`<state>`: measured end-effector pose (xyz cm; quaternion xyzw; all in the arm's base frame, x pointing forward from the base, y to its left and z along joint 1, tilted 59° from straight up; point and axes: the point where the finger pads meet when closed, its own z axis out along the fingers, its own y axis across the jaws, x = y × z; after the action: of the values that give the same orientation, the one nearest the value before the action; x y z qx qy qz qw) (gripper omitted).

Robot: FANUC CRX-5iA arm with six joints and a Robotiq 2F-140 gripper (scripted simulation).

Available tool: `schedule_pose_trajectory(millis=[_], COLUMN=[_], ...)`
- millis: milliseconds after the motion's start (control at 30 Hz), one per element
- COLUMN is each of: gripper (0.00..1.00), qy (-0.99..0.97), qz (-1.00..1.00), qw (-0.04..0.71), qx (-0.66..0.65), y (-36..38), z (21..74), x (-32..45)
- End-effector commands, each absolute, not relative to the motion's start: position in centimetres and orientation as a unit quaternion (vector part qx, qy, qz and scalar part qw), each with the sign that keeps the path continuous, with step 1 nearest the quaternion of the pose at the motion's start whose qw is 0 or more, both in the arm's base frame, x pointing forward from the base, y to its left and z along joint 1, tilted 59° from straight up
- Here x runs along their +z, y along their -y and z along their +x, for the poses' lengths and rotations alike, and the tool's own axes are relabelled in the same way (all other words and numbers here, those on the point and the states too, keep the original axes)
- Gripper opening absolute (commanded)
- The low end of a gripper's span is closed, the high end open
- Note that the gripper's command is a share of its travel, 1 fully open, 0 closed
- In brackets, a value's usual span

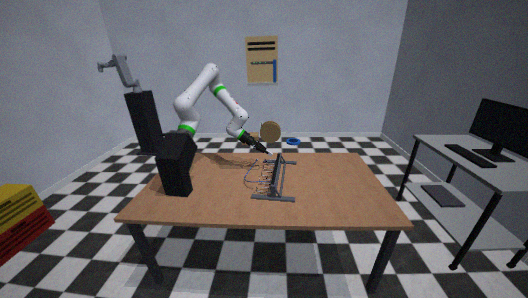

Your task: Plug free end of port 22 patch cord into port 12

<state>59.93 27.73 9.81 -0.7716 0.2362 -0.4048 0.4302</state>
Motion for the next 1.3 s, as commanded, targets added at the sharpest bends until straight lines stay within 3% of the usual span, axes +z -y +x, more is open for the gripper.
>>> schedule_pose_trajectory(millis=[0,400,1267], gripper=[0.0,0.0,0.0], qy=[-0.236,-0.236,-0.236], qz=[-0.772,-0.772,-0.772], qw=[0.43,0.43,0.43], qx=[-0.405,-0.405,-0.405], y=[-26.6,-22.5,-20.0], z=[58.1,50.9,50.0], x=[10.5,13.1,10.1])
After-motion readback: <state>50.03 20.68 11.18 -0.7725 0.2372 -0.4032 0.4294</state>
